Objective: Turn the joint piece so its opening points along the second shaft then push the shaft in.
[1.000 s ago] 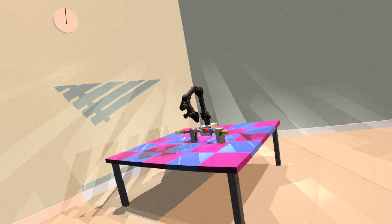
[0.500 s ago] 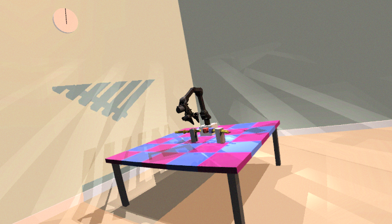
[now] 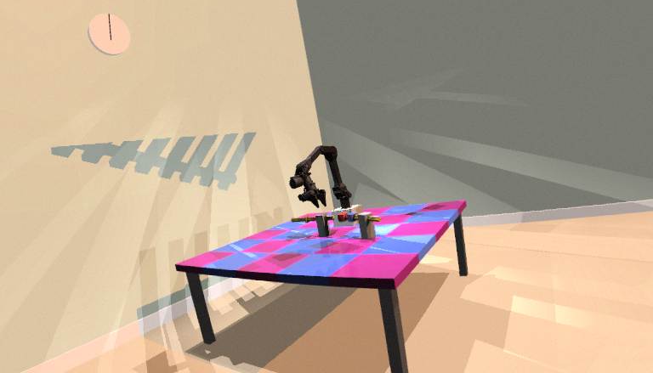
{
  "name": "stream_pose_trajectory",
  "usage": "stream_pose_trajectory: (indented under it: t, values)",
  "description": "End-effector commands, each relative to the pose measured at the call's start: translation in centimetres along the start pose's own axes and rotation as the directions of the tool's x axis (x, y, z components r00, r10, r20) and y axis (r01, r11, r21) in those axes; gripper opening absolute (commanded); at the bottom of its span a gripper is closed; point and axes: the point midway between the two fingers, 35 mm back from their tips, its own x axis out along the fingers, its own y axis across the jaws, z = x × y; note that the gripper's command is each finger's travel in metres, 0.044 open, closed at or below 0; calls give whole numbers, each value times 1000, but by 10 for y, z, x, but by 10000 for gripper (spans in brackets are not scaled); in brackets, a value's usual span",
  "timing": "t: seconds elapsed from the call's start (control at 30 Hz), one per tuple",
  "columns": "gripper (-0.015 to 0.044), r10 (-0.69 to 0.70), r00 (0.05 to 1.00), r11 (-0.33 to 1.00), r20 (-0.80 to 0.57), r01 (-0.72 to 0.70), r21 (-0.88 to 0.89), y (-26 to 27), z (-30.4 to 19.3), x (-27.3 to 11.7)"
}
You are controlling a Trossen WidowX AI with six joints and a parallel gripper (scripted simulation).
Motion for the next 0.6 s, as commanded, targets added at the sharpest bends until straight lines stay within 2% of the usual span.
stream_pose_trajectory:
  t: [0.0,0.27,0.57]
  values:
    - [440,1,999,992,49,5,-127,1,19,-8]
    - [440,-3,990,927,138,54,-371,0,52,-23]
    - [440,-15,970,784,241,161,-599,-5,90,-42]
